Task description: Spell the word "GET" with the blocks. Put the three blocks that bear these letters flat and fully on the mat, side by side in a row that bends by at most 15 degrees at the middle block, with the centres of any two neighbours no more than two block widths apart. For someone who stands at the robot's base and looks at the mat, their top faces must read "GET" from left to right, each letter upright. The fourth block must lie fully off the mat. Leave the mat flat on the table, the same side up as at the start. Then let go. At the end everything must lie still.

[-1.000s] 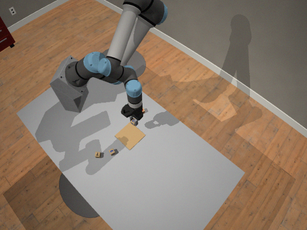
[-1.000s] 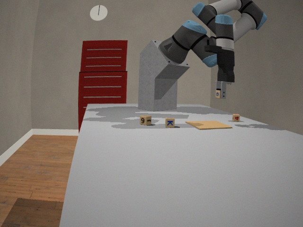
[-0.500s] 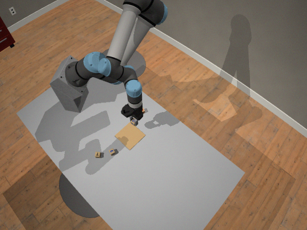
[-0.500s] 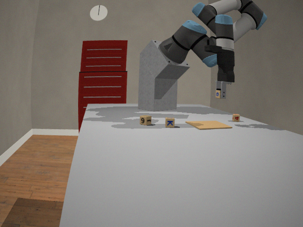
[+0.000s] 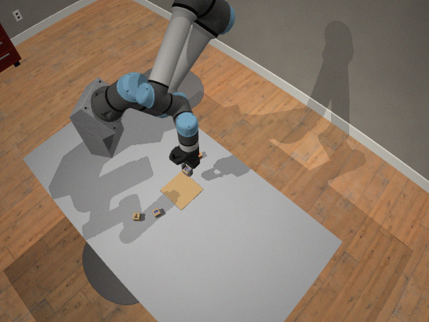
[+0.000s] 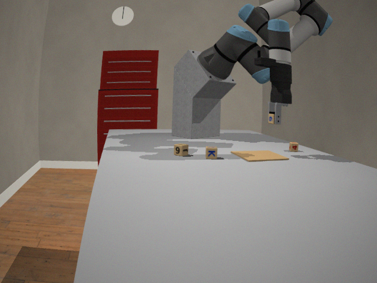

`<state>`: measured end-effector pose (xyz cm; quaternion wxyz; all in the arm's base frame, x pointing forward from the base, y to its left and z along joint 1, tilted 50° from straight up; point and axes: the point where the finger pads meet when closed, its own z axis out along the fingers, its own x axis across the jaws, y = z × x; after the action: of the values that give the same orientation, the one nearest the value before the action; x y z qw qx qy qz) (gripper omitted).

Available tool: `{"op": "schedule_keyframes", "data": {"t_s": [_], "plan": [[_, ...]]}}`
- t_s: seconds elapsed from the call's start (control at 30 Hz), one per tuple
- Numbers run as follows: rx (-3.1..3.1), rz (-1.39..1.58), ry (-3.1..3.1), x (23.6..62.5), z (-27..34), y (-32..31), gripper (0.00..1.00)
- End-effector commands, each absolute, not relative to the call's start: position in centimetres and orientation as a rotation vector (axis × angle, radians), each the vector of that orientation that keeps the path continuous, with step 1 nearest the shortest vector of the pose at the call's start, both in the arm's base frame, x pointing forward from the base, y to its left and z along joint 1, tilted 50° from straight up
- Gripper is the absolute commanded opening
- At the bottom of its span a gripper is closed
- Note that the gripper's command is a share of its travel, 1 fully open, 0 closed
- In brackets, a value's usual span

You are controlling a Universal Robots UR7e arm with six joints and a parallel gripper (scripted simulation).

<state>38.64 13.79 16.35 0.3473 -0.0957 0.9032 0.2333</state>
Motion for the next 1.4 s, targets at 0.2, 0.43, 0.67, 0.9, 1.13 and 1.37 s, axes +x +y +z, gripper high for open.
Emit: {"op": "schedule_keyframes", "data": {"t_s": [0.2, 0.43, 0.67, 0.9, 1.13, 1.37], "plan": [[-0.249, 0.607, 2.345, 39.2, 15.5, 14.4, 0.57], [-0.249, 0.607, 2.345, 39.7, 15.0, 14.8, 0.57], [-0.249, 0.606, 2.345, 40.4, 14.2, 15.4, 0.57], [-0.25, 0.604, 2.342, 41.3, 13.4, 16.0, 0.57], [-0.251, 0.602, 2.34, 42.0, 12.9, 16.4, 0.57], [-0.251, 0.603, 2.34, 42.7, 12.0, 17.0, 0.57]]}}
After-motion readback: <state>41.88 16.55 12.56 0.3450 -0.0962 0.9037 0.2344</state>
